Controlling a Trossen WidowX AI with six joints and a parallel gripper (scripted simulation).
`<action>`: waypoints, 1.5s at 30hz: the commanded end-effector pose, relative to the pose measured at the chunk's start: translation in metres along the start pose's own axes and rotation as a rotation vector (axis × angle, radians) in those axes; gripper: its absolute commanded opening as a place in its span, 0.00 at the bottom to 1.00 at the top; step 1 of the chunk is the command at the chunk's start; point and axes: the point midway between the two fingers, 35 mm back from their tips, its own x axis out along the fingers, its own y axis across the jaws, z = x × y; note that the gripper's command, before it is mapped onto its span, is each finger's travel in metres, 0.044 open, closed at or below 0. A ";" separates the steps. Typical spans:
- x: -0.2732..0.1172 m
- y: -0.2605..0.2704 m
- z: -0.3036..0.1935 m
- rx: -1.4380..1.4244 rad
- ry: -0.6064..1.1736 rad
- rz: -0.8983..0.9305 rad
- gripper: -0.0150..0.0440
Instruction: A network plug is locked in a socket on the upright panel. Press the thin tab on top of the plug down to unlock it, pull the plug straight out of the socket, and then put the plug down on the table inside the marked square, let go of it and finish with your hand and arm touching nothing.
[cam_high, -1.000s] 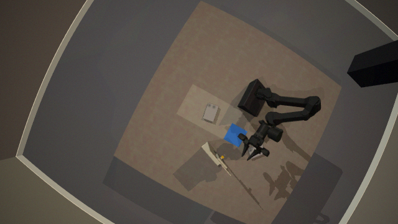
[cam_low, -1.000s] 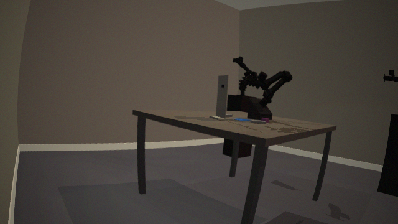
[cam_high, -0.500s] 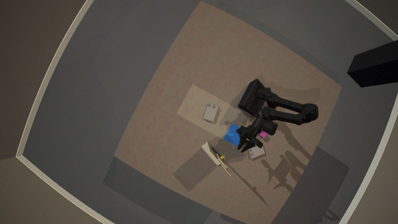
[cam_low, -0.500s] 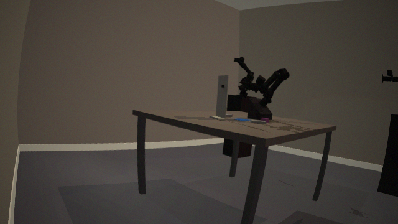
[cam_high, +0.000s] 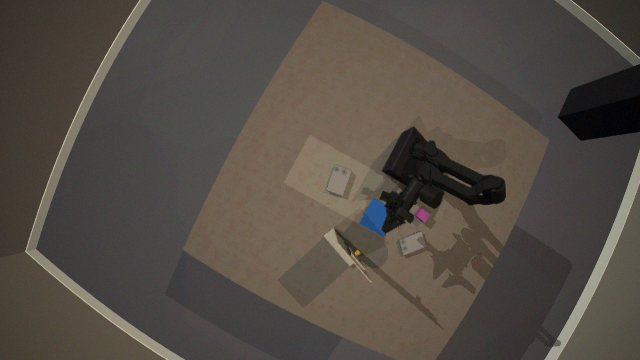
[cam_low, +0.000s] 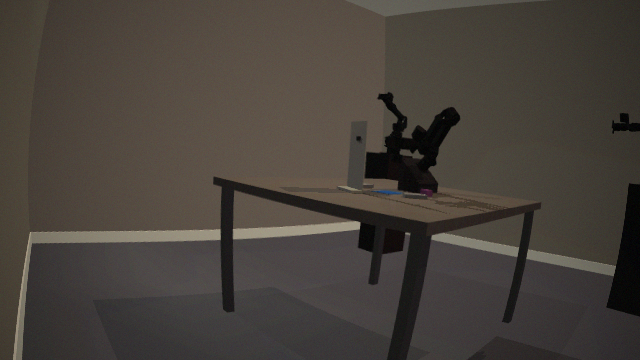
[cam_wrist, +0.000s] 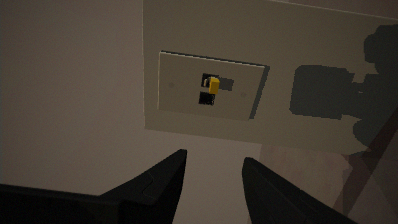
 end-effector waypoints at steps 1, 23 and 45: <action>-0.002 -0.002 0.000 0.030 0.002 -0.004 0.52; 0.060 0.000 0.015 0.028 0.005 0.000 0.52; 0.091 0.002 0.022 0.018 0.017 0.015 0.52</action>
